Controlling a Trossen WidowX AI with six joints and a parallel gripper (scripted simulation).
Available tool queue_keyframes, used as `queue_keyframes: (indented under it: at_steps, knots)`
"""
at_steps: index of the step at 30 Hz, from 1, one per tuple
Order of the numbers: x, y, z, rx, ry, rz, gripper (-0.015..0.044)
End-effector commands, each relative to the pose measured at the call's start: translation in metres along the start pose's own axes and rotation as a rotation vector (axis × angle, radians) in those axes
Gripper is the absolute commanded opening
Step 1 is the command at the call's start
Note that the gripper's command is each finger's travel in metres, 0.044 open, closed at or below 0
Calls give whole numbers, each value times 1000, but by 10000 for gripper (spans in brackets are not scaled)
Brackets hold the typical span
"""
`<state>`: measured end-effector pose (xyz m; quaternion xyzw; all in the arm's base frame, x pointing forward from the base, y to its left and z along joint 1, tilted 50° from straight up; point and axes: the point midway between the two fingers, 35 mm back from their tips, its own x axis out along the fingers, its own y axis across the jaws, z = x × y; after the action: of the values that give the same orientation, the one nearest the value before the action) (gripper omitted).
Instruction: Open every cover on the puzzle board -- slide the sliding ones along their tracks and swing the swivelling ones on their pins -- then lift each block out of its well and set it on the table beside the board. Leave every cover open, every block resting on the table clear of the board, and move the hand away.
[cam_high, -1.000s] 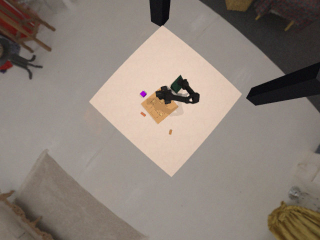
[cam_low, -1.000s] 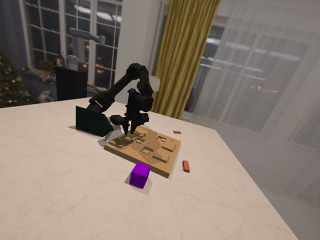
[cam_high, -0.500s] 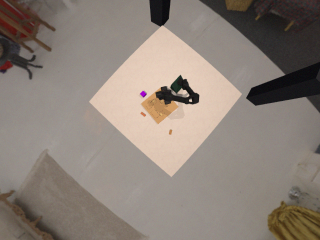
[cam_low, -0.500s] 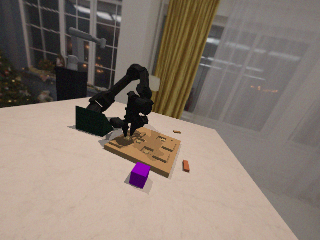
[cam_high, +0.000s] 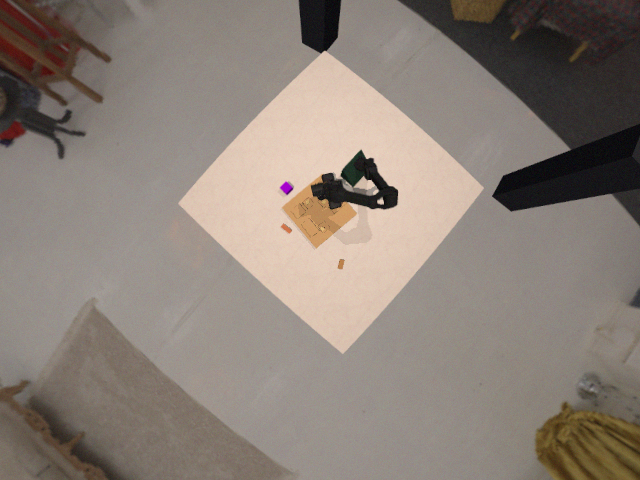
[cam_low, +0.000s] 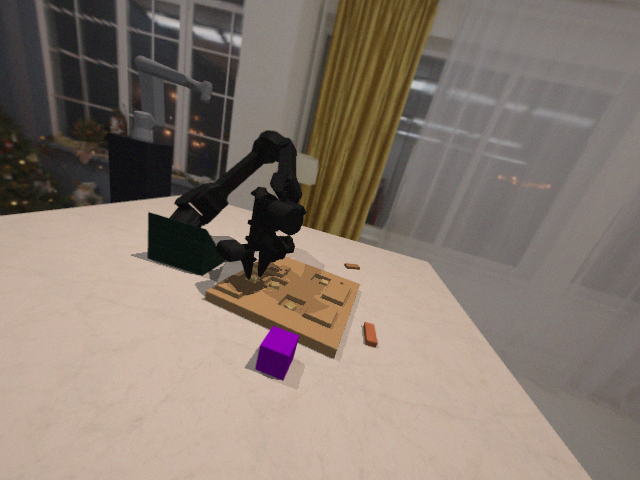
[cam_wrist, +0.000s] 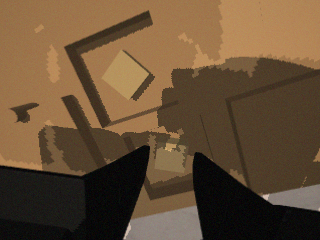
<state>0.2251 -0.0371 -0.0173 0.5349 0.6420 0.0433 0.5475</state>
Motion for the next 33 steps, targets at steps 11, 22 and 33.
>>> queue_keyframes:
  at_steps: [11, 22, 33]
  knots:
    - [3, 0, 0, 0, 1, 0, 97]
    - [-1, 0, 0, 1, 1, -1, 80]
    - [-15, 0, 1, 3, 0, -1, 80]
